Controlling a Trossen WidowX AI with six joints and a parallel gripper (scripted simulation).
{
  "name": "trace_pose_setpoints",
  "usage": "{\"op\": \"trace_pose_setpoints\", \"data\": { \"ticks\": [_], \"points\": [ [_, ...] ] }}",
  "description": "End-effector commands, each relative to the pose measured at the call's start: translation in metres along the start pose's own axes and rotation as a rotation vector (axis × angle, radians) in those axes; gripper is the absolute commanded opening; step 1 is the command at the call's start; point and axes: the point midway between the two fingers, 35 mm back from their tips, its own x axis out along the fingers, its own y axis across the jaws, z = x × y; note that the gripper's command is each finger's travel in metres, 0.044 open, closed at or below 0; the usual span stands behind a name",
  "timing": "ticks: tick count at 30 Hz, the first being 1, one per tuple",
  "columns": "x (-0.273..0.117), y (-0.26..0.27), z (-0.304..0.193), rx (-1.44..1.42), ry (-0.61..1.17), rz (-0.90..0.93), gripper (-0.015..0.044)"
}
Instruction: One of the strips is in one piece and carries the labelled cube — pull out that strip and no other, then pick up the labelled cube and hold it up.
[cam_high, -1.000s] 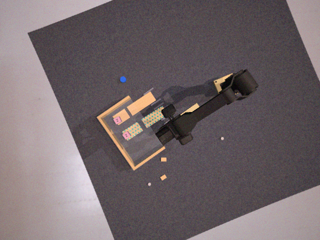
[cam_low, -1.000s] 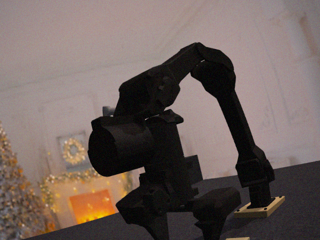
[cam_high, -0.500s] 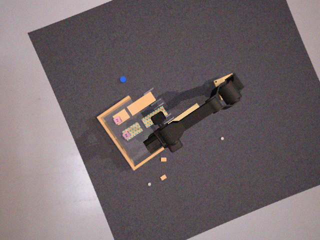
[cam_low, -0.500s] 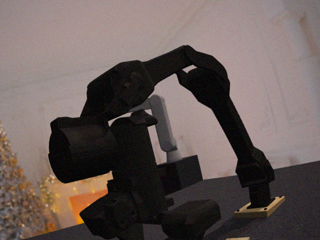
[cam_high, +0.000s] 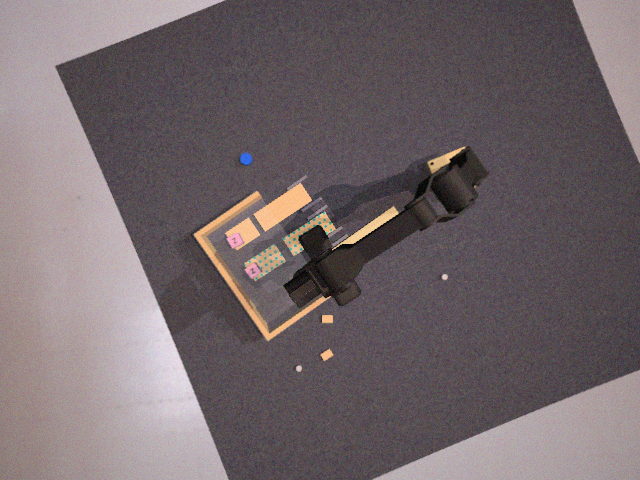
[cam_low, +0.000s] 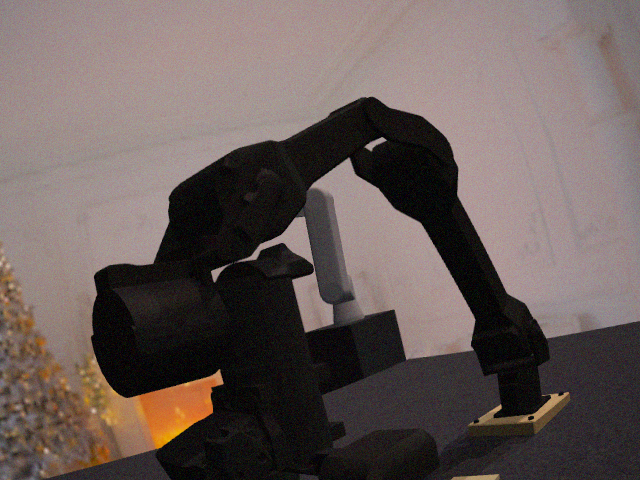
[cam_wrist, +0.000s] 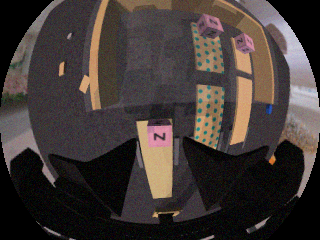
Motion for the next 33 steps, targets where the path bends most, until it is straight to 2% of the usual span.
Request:
{"op": "trace_pose_setpoints", "data": {
  "ticks": [1,19,29,33],
  "points": [
    [0.012,0.000,-0.002,-0.005,0.016,0.001,0.0250],
    [0.041,0.000,-0.003,-0.005,0.016,0.001,0.0250],
    [0.042,0.000,-0.003,-0.005,0.016,0.001,0.0250],
    [0.039,-0.001,-0.002,0.000,0.010,-0.001,0.0145]
  ]
}}
